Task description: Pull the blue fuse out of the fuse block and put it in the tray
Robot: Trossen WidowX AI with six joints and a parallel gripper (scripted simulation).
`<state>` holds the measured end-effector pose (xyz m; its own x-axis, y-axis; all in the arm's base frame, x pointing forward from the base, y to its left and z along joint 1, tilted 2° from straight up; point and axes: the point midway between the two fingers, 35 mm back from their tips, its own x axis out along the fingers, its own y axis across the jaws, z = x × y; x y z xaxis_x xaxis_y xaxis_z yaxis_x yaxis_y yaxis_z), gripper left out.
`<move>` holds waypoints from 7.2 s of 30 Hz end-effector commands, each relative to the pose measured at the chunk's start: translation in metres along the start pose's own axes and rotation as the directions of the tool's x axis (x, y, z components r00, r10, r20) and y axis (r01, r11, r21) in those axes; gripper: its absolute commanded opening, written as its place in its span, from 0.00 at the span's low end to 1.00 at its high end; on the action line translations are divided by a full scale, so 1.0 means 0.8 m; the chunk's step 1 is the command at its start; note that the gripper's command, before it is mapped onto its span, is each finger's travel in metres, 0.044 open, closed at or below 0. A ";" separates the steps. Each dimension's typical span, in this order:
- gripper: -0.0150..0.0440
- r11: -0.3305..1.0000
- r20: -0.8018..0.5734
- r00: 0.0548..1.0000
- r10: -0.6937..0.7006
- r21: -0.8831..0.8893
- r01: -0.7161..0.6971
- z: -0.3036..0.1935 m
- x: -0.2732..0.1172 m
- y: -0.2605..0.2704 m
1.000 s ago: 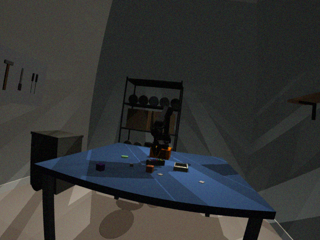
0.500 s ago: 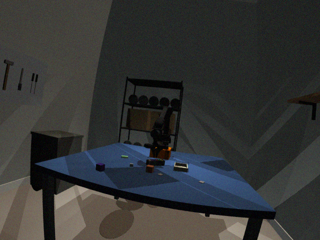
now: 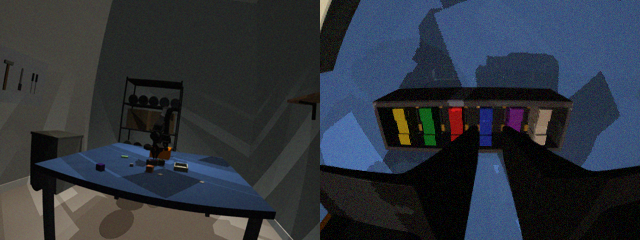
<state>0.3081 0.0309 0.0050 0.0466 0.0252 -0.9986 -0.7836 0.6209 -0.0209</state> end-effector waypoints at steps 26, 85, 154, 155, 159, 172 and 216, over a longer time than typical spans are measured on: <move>0.38 1.000 -0.001 1.000 0.007 0.003 -0.007 -0.003 0.019 0.003; 0.25 1.000 -0.002 1.000 0.005 0.001 -0.005 -0.002 -0.005 0.001; 0.25 1.000 0.000 1.000 0.007 0.003 -0.007 0.002 -0.058 0.004; 0.25 1.000 0.000 1.000 0.007 0.003 -0.007 0.006 -0.058 0.007; 0.25 1.000 0.001 1.000 0.009 0.003 -0.009 0.029 -0.059 0.023; 0.25 1.000 0.006 1.000 0.014 0.003 -0.014 0.094 -0.060 0.086; 0.25 1.000 0.013 1.000 0.025 0.003 -0.025 0.161 -0.022 0.206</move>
<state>0.2590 0.2349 0.0320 0.0364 0.0573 -0.9977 -0.7865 0.6175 0.0067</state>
